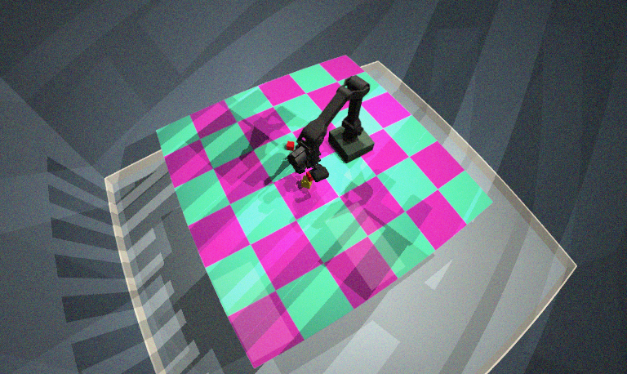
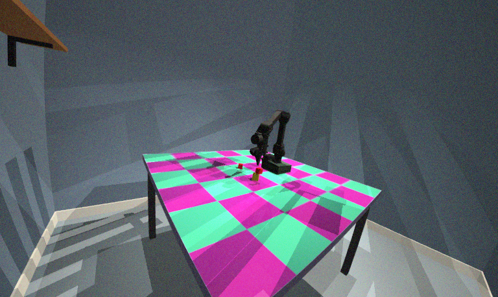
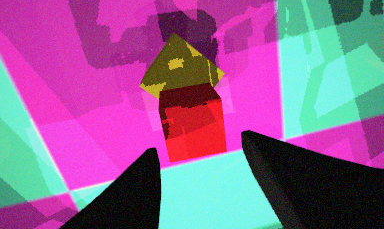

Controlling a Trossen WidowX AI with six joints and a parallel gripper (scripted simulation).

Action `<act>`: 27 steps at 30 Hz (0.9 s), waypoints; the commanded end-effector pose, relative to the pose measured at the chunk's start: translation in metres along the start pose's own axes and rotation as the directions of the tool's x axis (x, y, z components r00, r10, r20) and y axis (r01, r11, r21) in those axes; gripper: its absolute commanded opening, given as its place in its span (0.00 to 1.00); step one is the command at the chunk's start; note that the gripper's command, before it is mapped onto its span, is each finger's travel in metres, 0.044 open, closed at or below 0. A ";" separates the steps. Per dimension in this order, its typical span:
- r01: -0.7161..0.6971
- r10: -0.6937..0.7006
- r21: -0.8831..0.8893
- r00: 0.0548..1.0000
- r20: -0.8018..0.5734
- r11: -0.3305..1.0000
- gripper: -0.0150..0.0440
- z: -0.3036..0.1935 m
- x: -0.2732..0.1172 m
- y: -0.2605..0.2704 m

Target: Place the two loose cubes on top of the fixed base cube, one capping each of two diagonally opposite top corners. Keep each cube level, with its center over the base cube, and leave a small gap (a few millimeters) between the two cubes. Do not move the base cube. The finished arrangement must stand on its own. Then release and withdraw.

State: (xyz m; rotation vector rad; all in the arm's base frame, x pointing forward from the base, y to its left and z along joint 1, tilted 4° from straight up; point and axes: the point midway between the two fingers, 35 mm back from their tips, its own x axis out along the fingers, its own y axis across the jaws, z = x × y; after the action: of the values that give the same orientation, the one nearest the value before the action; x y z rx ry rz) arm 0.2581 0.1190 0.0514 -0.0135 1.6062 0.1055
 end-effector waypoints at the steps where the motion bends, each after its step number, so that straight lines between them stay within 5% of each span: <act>1: -0.004 0.004 -0.004 1.000 0.012 1.000 0.60 0.002 -0.006 0.001; 6: -0.004 0.004 -0.004 1.000 0.012 1.000 0.60 0.002 -0.006 0.001; 8: -0.001 0.001 -0.021 1.000 0.006 1.000 0.69 0.003 -0.004 -0.004; 27: 0.015 -0.009 -0.561 1.000 0.013 0.828 0.70 0.022 -0.027 -0.138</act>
State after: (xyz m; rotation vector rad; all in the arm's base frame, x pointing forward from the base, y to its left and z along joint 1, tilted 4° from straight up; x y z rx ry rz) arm 0.2867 0.0201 0.0637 -0.3553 1.5498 0.4517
